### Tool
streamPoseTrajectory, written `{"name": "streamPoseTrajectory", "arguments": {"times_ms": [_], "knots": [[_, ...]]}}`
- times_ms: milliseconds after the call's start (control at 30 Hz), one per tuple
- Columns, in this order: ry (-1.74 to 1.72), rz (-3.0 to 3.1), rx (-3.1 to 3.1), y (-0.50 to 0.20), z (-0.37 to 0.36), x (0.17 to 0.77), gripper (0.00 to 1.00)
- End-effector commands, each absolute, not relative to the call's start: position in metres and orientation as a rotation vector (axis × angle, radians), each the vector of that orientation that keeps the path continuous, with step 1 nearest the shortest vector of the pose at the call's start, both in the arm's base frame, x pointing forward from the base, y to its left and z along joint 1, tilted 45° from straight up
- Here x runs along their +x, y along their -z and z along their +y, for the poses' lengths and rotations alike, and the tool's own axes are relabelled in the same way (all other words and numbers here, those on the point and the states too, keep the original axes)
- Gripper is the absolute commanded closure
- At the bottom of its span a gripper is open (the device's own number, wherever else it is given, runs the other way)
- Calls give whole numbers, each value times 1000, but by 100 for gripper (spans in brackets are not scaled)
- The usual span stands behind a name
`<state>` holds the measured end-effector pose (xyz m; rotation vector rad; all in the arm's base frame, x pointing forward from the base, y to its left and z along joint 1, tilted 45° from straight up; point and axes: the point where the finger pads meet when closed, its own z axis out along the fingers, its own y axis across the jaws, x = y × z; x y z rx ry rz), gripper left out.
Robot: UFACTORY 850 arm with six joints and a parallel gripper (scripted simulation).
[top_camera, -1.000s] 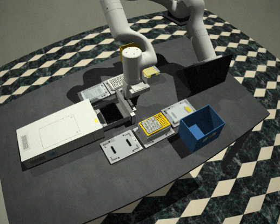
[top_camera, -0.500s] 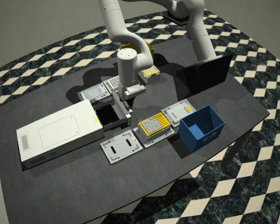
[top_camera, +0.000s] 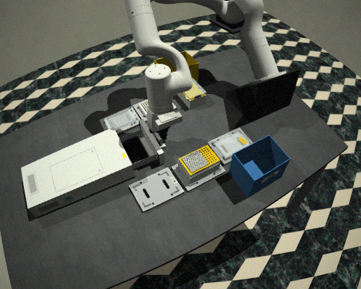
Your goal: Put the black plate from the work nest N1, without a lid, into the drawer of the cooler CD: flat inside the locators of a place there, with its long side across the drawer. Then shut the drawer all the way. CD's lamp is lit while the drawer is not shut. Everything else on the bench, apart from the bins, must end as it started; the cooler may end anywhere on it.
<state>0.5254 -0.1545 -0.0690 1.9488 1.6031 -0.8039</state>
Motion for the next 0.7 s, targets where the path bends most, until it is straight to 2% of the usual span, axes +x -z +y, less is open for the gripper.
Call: {"name": "streamPoseTrajectory", "arguments": {"times_ms": [0,667], "knots": [[803,1603,1948,69,-155,530,100],[803,1603,1948,69,-160,555,100]]}}
